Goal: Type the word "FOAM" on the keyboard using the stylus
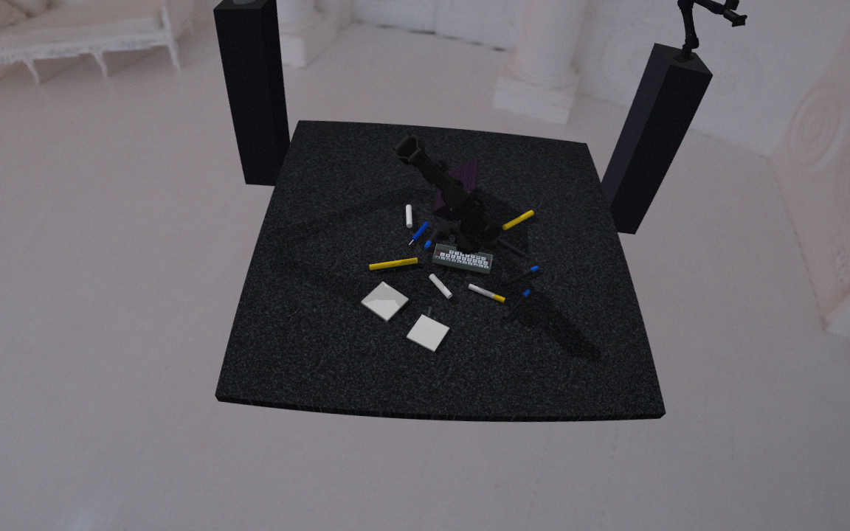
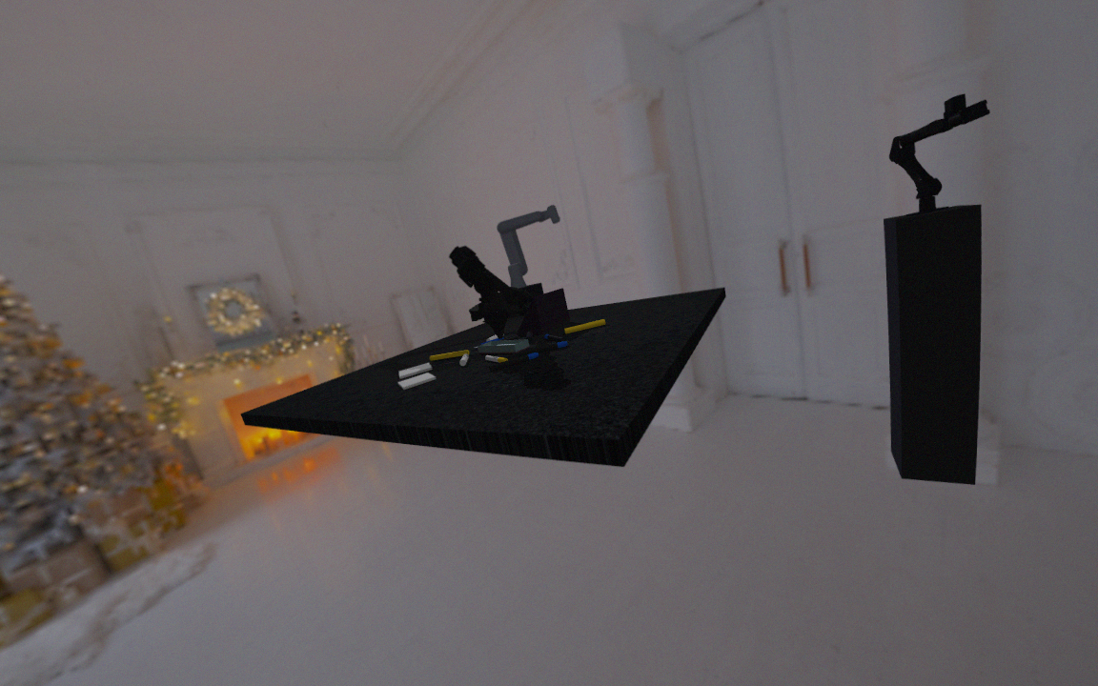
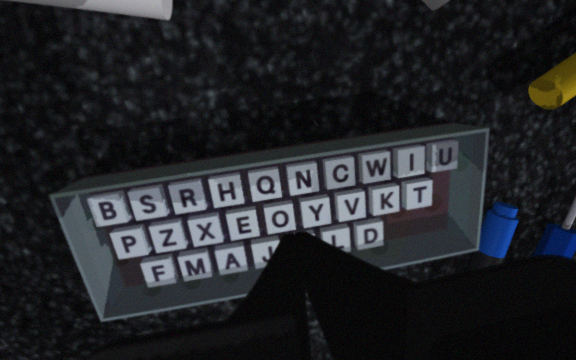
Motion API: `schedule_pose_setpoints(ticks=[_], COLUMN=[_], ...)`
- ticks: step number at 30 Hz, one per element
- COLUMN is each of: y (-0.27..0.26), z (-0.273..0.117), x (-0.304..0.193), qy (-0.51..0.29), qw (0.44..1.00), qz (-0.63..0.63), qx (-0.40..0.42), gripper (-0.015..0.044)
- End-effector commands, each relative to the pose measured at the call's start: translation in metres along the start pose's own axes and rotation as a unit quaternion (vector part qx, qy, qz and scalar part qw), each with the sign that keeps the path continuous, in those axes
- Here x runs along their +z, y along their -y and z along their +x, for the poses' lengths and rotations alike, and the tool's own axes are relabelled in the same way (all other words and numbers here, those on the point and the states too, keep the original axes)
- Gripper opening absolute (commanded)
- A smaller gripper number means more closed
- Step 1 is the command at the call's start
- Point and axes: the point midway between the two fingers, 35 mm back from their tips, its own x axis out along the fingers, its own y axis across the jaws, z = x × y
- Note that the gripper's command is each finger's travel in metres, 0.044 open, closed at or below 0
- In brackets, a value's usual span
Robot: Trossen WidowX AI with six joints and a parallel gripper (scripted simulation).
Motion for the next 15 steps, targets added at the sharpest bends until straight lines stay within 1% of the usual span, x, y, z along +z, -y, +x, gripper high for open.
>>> schedule_pose_setpoints(ticks=[1, 3, 7, 15], y=[0.001, 0.011, 0.059, 0.062], z=[0.001, 0.001, 0.001, 0.001], x=[-0.001, 0.000, 0.000, 0.000], qy=[0.001, 0.001, 0.000, 0.000], qw=[1.000, 1.000, 1.000, 1.000], qz=[-0.002, -0.002, -0.003, -0.003], qx=[-0.002, -0.002, -0.003, -0.004], gripper=[0.0000, 0.0000, 0.0000, 0.0000])
